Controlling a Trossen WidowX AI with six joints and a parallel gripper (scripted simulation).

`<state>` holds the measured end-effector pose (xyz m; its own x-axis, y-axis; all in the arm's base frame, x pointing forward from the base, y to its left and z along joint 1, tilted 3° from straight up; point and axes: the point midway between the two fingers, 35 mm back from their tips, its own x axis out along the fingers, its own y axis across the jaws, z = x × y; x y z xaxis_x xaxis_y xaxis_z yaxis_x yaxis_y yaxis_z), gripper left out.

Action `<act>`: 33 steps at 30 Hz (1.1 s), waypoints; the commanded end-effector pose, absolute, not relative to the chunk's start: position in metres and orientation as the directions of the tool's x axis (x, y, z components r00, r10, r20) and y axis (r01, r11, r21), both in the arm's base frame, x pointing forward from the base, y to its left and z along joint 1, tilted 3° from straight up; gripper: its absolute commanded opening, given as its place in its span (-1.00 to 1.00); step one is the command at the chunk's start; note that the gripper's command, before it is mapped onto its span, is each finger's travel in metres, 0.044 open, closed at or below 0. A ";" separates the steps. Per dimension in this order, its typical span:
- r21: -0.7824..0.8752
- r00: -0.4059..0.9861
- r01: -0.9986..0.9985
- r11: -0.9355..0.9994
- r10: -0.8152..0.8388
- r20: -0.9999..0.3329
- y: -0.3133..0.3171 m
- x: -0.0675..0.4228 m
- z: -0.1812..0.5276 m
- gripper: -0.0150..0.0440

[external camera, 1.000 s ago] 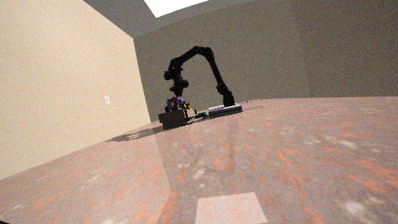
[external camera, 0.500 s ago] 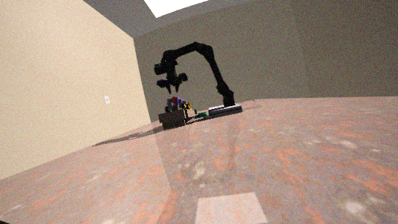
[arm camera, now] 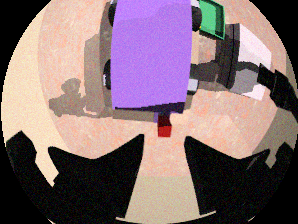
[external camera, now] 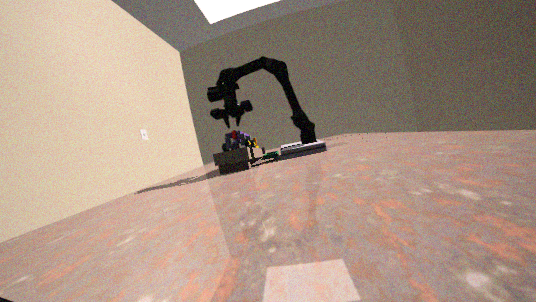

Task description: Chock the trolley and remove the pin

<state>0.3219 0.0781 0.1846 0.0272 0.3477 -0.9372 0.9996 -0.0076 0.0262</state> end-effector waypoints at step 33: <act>0.021 0.023 1.000 -0.010 0.352 -0.936 0.095 0.323 0.142 0.15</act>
<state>0.3238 0.0931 0.1479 0.0274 0.3506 -0.9361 0.9996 -0.0063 0.0269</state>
